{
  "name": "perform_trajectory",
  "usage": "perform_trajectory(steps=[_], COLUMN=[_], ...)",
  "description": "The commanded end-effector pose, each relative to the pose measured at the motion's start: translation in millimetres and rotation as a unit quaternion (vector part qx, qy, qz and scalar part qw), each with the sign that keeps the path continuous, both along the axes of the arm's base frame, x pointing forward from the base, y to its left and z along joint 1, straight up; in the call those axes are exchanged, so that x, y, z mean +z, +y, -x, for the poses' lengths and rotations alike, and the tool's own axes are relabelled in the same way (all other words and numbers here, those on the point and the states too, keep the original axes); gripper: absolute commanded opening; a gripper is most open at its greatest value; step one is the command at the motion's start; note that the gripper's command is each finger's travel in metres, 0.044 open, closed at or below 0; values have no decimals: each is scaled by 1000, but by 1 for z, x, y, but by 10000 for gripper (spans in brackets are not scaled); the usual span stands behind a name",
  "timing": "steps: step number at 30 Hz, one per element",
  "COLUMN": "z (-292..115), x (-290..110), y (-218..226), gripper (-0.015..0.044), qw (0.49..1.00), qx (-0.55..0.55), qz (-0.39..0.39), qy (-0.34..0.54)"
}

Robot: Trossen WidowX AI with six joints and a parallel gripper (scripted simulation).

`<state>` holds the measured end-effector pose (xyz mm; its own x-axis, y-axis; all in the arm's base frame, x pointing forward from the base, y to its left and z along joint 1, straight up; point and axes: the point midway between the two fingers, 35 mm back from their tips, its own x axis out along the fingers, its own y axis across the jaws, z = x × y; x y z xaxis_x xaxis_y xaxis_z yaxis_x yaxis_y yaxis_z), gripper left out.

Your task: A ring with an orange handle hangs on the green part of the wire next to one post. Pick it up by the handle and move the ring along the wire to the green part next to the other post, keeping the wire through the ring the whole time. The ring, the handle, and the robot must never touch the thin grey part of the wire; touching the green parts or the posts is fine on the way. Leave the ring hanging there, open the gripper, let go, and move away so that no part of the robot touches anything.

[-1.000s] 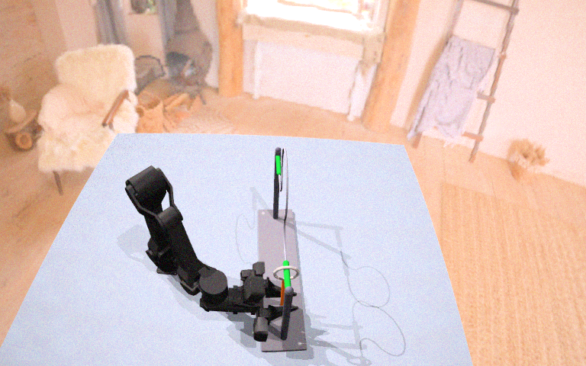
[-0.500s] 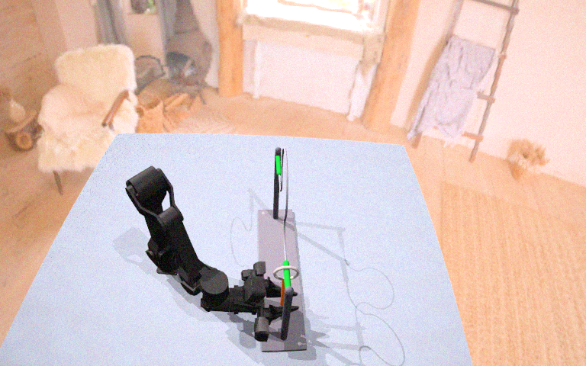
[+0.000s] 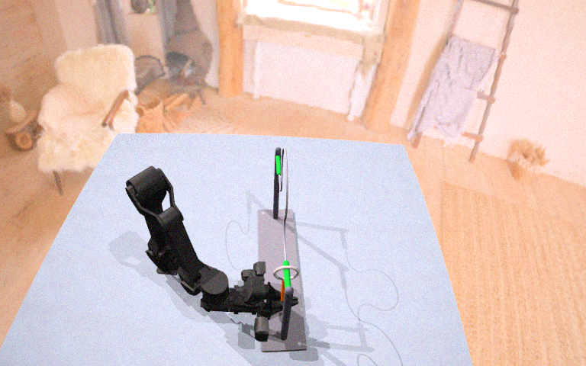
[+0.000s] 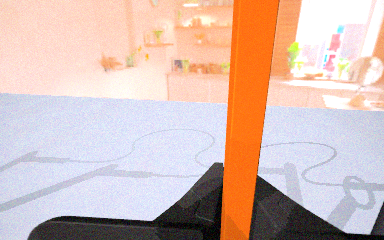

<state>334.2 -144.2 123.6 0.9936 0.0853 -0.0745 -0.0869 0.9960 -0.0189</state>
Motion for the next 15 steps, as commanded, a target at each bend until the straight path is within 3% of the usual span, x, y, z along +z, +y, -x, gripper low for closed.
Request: perform_trajectory(steps=[1, 15], z=[0, 0], x=[0, 13], y=[0, 0], gripper=[-150, -150], qw=[1000, 1000], qx=[0, -1], qz=[0, -2], qy=[0, 0])
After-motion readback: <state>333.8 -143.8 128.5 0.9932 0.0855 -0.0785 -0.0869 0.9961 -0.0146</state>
